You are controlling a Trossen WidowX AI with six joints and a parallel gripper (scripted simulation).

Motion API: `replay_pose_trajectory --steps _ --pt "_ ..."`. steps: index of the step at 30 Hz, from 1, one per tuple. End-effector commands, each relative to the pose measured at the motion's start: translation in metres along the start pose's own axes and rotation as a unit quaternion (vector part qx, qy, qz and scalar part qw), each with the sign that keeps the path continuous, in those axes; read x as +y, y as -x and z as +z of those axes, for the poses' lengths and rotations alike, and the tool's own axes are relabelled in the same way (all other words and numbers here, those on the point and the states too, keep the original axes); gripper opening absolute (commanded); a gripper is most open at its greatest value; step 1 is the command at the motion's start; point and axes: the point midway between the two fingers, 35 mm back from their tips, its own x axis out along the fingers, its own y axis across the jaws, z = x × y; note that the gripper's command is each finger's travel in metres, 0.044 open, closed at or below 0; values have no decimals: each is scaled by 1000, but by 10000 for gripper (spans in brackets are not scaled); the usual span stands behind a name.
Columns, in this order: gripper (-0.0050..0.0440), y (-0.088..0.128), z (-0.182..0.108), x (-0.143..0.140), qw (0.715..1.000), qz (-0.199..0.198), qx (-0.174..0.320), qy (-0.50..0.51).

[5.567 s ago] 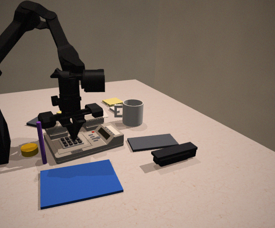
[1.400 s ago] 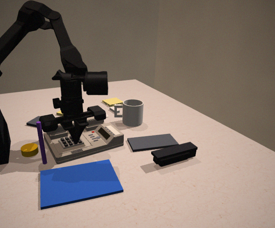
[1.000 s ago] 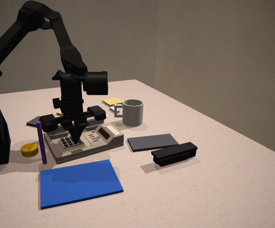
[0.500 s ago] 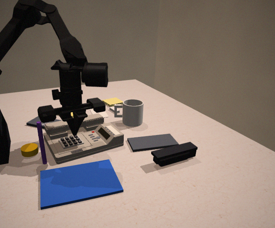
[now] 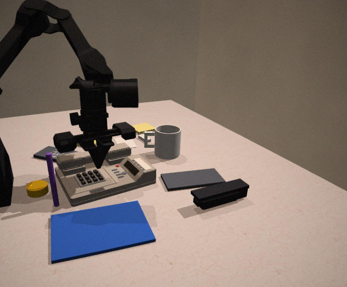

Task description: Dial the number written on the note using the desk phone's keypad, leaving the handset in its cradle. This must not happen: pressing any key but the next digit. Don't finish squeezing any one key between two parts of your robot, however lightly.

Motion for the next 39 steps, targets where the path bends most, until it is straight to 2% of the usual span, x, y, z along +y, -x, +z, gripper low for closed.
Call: replay_pose_trajectory --steps 1,11,39 --pt "-50 -6 1 1 1000 2 -3 -2" --pt "-50 -20 1 2 1000 2 -3 -2" --pt "-50 -20 1 2 1000 2 -3 -2"
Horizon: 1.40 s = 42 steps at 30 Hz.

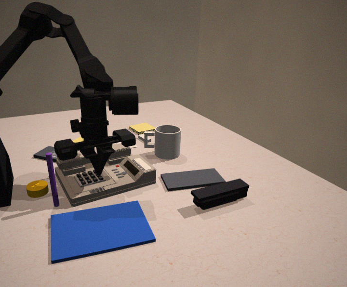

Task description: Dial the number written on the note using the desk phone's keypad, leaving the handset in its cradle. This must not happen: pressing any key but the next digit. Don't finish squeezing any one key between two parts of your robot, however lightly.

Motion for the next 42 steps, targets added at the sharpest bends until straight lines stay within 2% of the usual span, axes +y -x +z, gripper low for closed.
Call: replay_pose_trajectory --steps 1,36,42 --pt "-50 -2 0 1 1000 3 -2 -2" --pt "-50 -4 0 1 1000 3 -2 -2" --pt "-50 26 0 1 1000 3 -2 -2"
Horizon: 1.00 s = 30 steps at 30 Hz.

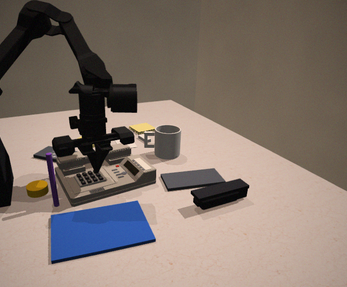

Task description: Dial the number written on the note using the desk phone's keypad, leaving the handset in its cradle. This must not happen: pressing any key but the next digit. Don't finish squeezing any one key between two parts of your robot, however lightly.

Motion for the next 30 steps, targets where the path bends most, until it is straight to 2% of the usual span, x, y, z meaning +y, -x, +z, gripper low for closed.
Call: replay_pose_trajectory --steps 1,7,11,13,19,21,30 --pt "-50 18 0 -3 1000 -3 3 5" --pt "-50 18 0 -1 1000 -4 3 4" --pt "-50 18 -1 34 1000 -3 3 4" --pt "-50 18 0 41 1000 -3 3 5" --pt "-50 17 0 41 1000 -3 3 5" --pt "-50 9 -1 41 1000 -3 3 5" --pt "-50 0 -1 41 1000 -3 3 5"
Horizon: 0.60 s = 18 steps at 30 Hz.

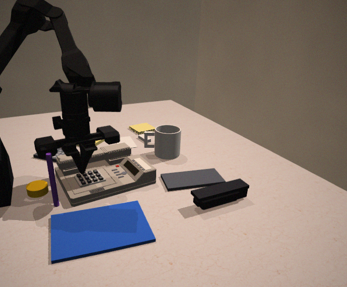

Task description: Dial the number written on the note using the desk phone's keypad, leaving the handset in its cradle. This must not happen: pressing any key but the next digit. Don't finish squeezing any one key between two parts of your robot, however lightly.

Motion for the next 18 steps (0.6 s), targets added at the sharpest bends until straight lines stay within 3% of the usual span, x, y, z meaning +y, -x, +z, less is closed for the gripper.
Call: replay_pose_trajectory --steps 1,18 --pt "-50 -9 1 3 1000 4 -4 -4" --pt "-50 -17 1 3 1000 4 -4 -4"
